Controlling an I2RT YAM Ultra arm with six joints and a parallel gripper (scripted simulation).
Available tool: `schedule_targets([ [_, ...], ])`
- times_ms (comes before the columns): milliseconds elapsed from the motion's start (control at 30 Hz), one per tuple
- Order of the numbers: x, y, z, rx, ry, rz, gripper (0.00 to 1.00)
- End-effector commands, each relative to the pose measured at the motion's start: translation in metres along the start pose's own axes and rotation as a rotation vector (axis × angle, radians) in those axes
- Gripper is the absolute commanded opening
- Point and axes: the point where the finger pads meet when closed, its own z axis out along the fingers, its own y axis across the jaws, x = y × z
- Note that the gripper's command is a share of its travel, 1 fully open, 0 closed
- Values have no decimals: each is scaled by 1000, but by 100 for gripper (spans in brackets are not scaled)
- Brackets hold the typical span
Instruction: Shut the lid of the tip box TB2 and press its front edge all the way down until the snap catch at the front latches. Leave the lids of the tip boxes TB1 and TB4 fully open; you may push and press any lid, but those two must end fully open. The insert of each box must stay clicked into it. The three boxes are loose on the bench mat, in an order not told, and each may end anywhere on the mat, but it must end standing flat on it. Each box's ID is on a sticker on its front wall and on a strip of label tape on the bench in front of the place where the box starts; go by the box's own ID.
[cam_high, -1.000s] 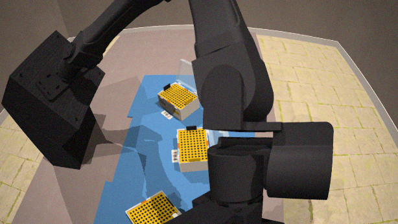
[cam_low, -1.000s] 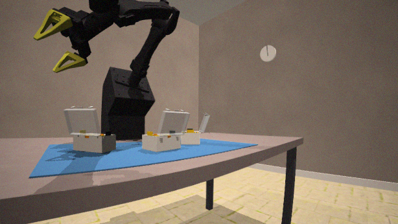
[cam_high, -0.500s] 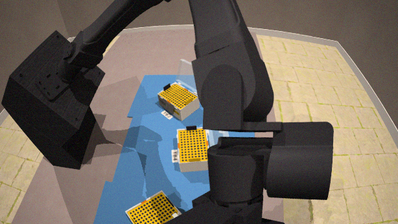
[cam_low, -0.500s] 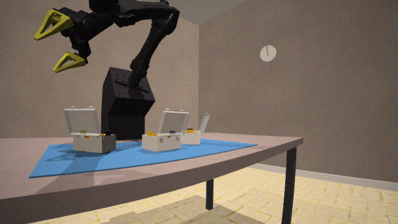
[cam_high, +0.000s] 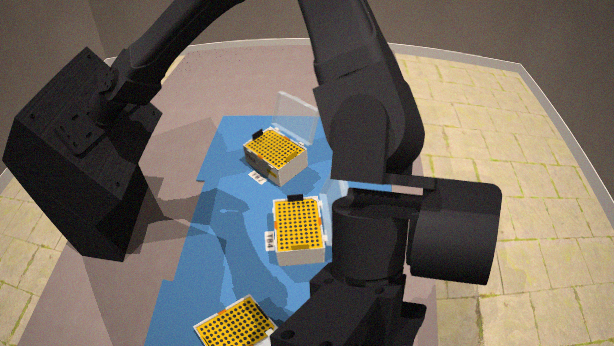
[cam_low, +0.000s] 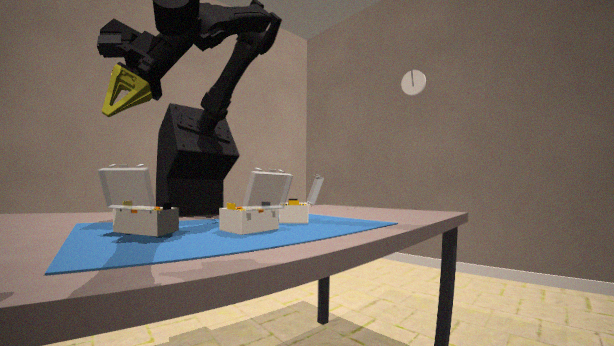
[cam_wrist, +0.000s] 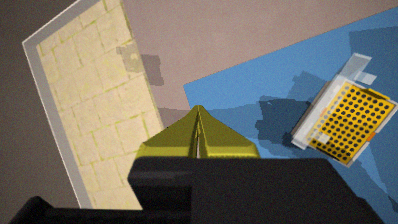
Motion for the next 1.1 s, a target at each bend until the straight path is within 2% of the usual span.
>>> schedule_targets([
  [0, 2, -8, -9, 36, -15, -97, 0],
  [33, 5, -11, -10, 52, -7, -125, 0],
  [100, 5, -11, -10, 52, -7, -125, 0],
  [200, 16, -21, -12, 73, 4, -165, 0],
  [300, 27, -32, -15, 117, 31, -251, 0],
  [367, 34, -38, -17, 124, 35, -264, 0],
  [600, 57, -64, -26, 211, 102, -451, 0],
  [733, 63, -71, -29, 218, 108, -467, 0],
  [1067, 91, -108, -48, 314, 207, -706, 0],
])
